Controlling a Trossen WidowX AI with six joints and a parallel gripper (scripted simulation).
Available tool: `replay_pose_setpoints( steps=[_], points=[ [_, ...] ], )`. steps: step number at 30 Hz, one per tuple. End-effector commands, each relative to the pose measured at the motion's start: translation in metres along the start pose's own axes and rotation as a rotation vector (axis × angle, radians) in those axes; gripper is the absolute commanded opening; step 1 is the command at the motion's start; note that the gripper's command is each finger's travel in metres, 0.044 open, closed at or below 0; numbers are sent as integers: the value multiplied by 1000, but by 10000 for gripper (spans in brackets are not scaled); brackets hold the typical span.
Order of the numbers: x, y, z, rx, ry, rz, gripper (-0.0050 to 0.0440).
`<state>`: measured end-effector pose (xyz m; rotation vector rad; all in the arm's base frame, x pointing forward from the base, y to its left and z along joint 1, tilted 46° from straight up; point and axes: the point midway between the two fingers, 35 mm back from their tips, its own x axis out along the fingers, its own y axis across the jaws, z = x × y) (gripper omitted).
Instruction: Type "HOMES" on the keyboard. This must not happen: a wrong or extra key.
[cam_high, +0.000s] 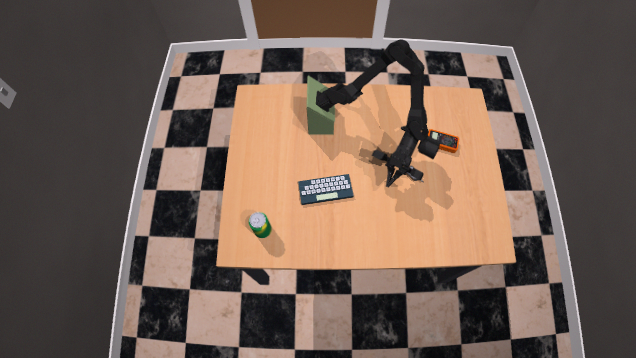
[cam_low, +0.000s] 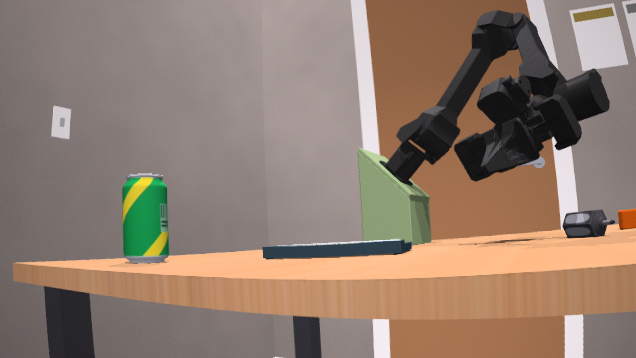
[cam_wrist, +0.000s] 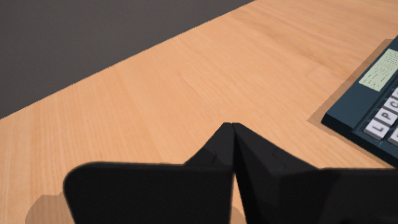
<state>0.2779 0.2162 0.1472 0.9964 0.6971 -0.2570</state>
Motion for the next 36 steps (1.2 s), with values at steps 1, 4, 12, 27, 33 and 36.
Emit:
replay_pose_setpoints(
  steps=[1,4,12,27,33,36],
  points=[
    [-4,5,2,10,0,16,0],
    [-4,5,2,10,0,16,0],
    [-4,5,2,10,0,16,0],
    [52,-59,13,-346,294,-217,-3],
    [65,-85,16,-471,463,-244,-13],
    [70,-100,18,-541,572,-233,-27]
  ],
)
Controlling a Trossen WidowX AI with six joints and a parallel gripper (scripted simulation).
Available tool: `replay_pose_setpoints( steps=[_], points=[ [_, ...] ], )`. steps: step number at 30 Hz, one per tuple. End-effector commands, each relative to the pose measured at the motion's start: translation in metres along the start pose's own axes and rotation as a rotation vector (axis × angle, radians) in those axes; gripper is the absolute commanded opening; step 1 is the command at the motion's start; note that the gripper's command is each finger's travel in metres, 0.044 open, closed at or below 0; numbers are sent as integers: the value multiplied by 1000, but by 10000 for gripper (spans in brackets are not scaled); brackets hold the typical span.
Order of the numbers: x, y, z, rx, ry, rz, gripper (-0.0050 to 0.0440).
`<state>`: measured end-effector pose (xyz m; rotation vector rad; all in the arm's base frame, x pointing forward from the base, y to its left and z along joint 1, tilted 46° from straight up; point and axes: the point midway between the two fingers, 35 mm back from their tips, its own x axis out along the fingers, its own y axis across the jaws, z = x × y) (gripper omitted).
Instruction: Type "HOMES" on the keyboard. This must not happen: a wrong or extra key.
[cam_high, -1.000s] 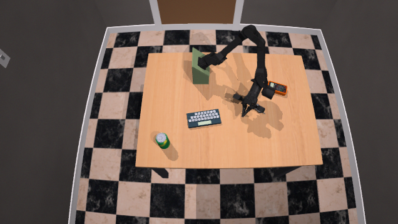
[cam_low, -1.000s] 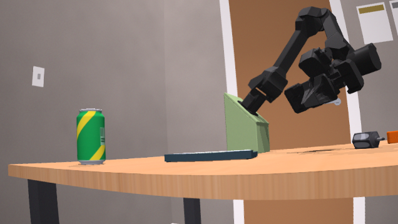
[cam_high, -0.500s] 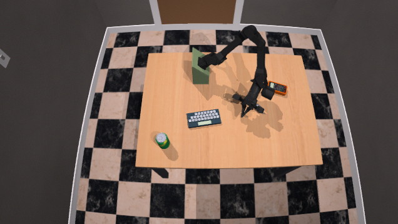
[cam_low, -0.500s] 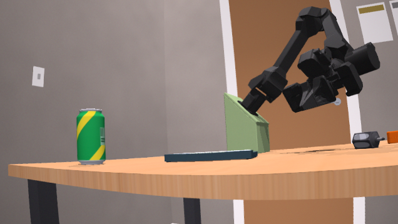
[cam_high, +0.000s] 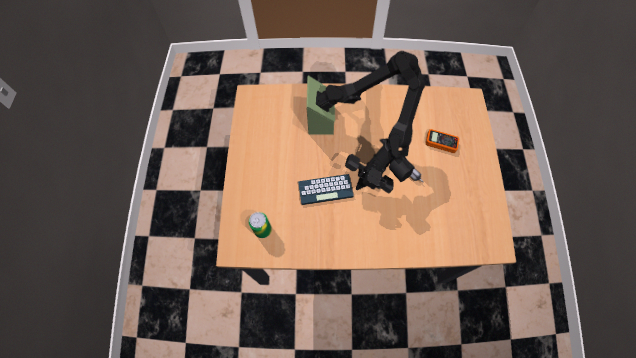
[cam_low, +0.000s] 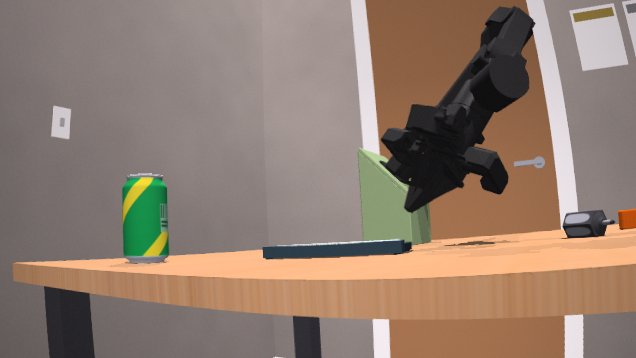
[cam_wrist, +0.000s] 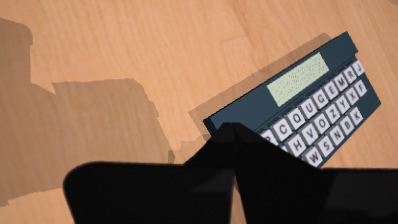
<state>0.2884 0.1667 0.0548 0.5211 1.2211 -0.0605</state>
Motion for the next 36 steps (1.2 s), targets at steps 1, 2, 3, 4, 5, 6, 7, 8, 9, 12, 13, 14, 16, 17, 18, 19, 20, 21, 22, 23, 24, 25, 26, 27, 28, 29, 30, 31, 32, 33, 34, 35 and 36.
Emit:
replay_pose_setpoints(
  steps=[1,2,3,4,5,6,7,8,9,12,13,14,16,17,18,19,20,21,22,23,24,25,26,27,28,29,30,31,32,33,34,35,36],
  points=[
    [13,-20,0,-106,149,20,-35],
    [16,-24,-1,-128,179,32,-43],
    [18,-27,-2,-150,208,46,-50],
    [19,-31,-3,-171,235,62,-50],
    [21,-34,-4,-192,261,80,-50],
    [22,-37,-5,-211,286,99,-50],
    [24,-40,-6,-231,310,121,-50],
    [25,-43,-7,-249,332,144,-50],
    [25,-46,-8,-267,353,169,-50],
    [27,-53,-10,-314,404,253,-50],
    [27,-55,-11,-328,418,283,-50],
    [27,-55,-11,-328,418,283,-50],
    [28,-57,-12,-395,422,326,-50],
    [28,-61,-13,-382,445,382,-50],
    [27,-62,-13,-397,450,414,-50],
    [27,-64,-13,-413,451,444,-50],
    [27,-65,-13,-434,450,471,-50],
    [27,-66,-13,-454,447,499,-50],
    [26,-67,-13,-461,446,518,-50],
    [26,-67,-13,-463,445,524,-50],
    [26,-67,-13,-463,445,524,-50],
    [26,-67,-13,-463,445,524,-50],
    [26,-67,-13,-463,445,524,-50],
    [26,-67,-13,-463,445,524,-50],
    [26,-67,-13,-463,445,524,-50],
    [26,-67,-13,-463,445,524,-50],
    [26,-67,-13,-463,445,524,-50],
    [26,-67,-13,-463,445,524,-50],
    [26,-67,-13,-463,445,524,-50],
    [24,-66,-11,-468,437,526,-50],
    [24,-66,-11,-468,437,525,-50],
    [24,-66,-11,-468,437,524,-50],
    [25,-66,-11,-469,437,524,-50]
  ],
)
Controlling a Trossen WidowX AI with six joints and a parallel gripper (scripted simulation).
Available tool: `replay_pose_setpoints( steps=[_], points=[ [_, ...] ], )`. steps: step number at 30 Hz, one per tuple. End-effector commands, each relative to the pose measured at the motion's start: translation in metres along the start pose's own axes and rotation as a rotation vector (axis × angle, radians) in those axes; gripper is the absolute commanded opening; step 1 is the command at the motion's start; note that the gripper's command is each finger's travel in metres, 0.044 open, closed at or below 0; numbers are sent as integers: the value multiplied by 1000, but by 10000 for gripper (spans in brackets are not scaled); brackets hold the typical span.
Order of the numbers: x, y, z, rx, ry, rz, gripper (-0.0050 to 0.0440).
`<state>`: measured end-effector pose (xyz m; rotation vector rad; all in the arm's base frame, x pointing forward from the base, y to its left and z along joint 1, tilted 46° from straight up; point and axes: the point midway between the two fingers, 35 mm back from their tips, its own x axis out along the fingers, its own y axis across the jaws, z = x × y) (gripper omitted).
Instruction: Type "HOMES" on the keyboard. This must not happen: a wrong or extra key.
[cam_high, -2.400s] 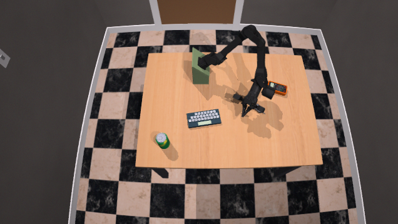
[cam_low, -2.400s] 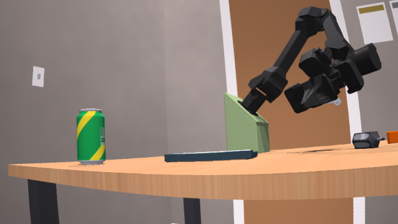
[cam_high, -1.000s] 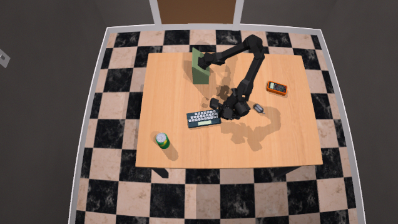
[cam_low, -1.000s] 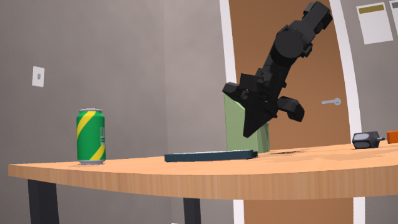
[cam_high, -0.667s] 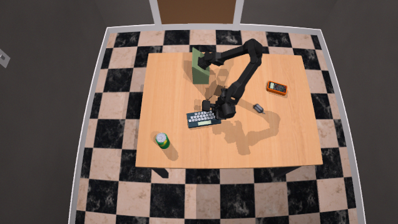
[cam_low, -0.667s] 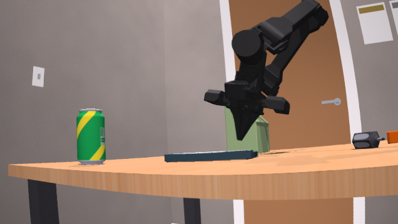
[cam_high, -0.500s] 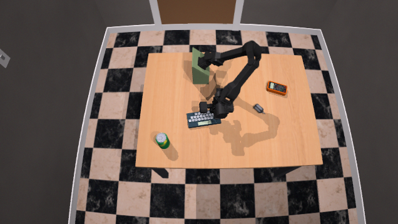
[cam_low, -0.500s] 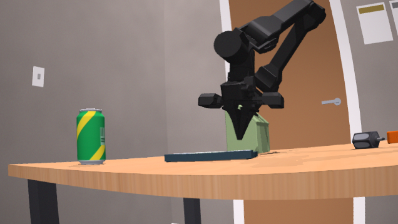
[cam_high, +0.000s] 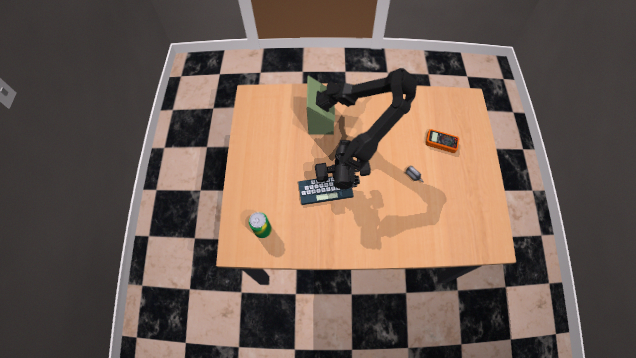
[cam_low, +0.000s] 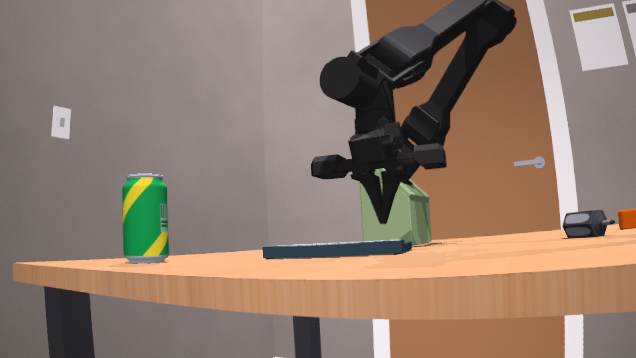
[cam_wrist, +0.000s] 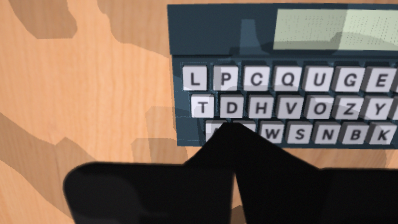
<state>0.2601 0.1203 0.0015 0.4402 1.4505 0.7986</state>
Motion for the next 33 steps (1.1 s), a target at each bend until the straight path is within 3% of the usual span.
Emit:
replay_pose_setpoints(
  steps=[1,8,20,23,28,33],
  points=[
    [-4,-1,8,-14,-18,-1,-50],
    [-5,-58,8,-14,-16,-9,-50],
    [-5,-60,7,-15,-18,-5,-50],
    [-5,-74,9,-13,-16,-9,-50],
    [-5,-121,9,-14,-16,-10,-50],
    [-5,-125,8,-14,-16,-9,-50]
  ],
)
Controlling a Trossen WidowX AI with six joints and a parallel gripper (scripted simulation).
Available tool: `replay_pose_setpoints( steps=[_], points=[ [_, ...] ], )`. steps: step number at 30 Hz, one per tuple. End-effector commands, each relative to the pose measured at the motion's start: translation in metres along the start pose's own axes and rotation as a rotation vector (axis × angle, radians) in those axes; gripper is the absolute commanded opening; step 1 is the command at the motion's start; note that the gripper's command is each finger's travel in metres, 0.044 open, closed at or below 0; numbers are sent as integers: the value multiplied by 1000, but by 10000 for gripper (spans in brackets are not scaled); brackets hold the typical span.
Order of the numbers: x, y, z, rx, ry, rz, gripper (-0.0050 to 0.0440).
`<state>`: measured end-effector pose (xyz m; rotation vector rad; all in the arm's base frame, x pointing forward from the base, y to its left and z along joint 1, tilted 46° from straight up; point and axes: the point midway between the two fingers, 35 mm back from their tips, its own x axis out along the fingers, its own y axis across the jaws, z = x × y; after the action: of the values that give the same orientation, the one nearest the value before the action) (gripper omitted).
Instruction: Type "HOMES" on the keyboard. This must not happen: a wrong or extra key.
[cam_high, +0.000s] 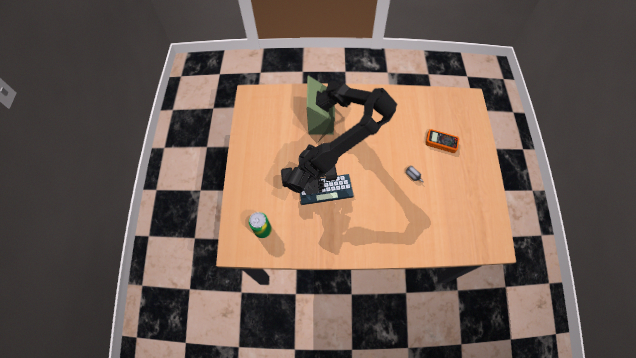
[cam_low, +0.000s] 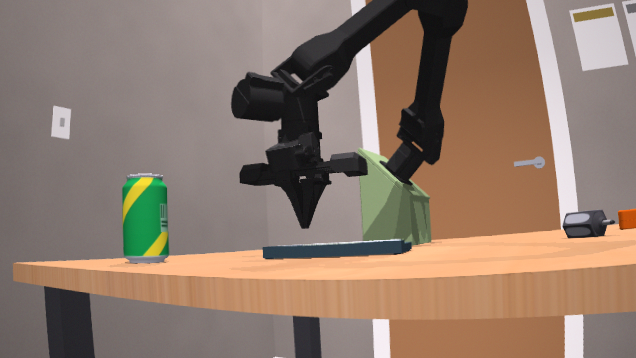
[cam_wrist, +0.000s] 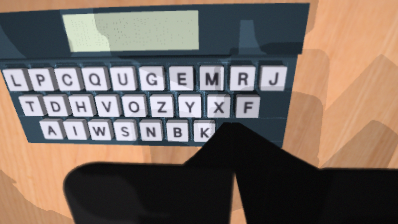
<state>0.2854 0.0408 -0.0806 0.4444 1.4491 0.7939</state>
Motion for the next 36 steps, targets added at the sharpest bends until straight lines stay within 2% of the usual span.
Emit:
replay_pose_setpoints(
  steps=[1,9,18,27,31,36],
  points=[
    [-5,-8,8,-19,-13,-7,-50],
    [-7,-5,8,-24,-21,-11,-50],
    [-4,21,-22,-20,-16,-4,-50],
    [-4,19,-22,-19,-14,-6,-50],
    [-4,27,-22,-19,-15,-4,-50],
    [-4,76,-22,-18,-15,-3,-50]
  ],
)
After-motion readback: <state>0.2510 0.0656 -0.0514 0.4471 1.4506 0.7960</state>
